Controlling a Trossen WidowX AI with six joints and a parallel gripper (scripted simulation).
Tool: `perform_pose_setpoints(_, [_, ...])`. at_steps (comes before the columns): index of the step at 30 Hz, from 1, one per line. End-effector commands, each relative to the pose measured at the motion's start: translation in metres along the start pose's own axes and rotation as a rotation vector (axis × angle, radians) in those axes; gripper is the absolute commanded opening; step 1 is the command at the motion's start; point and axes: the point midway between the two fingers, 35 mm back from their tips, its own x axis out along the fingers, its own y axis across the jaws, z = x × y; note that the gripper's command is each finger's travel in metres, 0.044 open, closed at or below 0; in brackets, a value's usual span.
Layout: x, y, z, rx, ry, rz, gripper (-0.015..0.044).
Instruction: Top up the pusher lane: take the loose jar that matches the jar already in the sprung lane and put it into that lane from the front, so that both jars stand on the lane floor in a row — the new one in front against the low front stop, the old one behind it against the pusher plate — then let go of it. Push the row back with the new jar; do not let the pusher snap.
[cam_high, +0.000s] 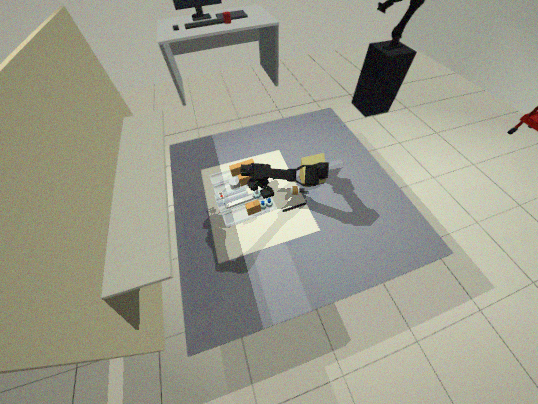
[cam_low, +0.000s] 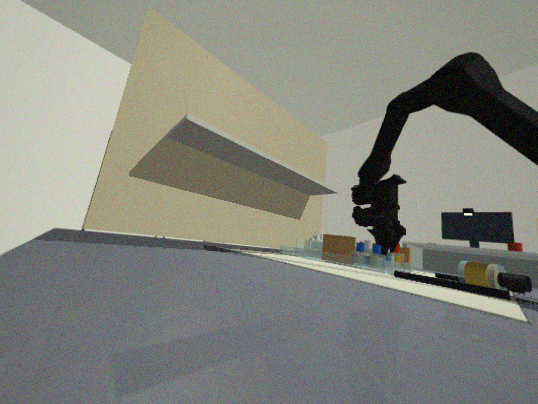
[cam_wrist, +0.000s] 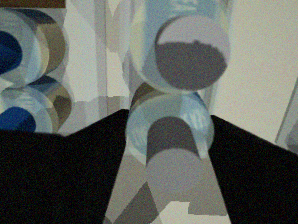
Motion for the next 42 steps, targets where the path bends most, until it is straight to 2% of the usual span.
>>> perform_pose_setpoints(1, [-0.0004,0.0004,0.0014,-0.009,-0.009,0.001,0.0000])
perform_pose_setpoints(29, [0.0001,-0.0001,-0.0040,-0.009,-0.009,0.001,0.0000])
perform_pose_setpoints(40, [0.0004,-0.0002,-0.0039,-0.009,-0.009,0.001,0.0289])
perform_pose_setpoints(42, [0.0004,-0.0002,-0.0039,-0.009,-0.009,0.001,0.0303])
